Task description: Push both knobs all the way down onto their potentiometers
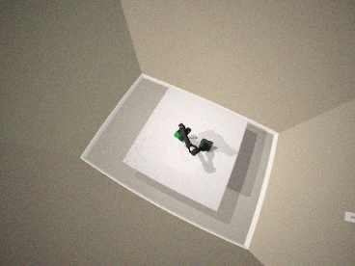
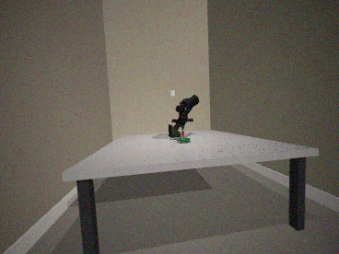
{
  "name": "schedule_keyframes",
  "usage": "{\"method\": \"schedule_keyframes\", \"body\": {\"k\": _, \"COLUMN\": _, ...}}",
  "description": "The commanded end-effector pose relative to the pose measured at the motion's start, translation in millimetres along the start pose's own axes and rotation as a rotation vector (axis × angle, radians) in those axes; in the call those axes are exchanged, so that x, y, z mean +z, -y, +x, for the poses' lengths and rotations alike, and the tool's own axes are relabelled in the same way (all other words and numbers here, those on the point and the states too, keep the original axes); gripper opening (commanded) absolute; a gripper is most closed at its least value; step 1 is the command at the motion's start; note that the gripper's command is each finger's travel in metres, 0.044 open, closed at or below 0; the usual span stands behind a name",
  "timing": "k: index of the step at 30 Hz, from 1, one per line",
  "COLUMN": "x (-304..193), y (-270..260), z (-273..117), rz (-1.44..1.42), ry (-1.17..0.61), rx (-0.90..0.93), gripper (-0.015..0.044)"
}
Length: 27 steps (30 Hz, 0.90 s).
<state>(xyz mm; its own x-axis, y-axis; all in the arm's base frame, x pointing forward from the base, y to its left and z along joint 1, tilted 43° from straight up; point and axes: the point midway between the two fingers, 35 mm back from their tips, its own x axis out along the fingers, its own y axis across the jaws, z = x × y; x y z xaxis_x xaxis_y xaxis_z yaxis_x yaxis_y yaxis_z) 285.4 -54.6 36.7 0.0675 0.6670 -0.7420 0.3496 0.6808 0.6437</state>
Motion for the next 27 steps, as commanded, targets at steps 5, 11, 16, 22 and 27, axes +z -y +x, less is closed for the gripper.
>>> {"method": "schedule_keyframes", "body": {"k": 5, "x": -0.6, "y": -0.2, "z": 4.9, "rz": 0.005, "ry": -0.001, "rx": 0.004, "gripper": 0.0000}}
{"method": "schedule_keyframes", "body": {"k": 11, "x": -0.6, "y": -0.2, "z": 5.0, "rz": 0.005, "ry": -0.001, "rx": 0.004, "gripper": 0.0000}}
{"method": "schedule_keyframes", "body": {"k": 16, "x": -0.6, "y": -0.2, "z": 6.4, "rz": 0.005, "ry": -0.001, "rx": 0.004, "gripper": 0.0000}}
{"method": "schedule_keyframes", "body": {"k": 22, "x": -0.6, "y": -0.2, "z": 8.0, "rz": 0.005, "ry": -0.001, "rx": 0.005, "gripper": 0.0000}}
{"method": "schedule_keyframes", "body": {"k": 27, "x": -0.6, "y": -0.2, "z": 9.3, "rz": 0.005, "ry": -0.001, "rx": 0.005, "gripper": 0.0000}}
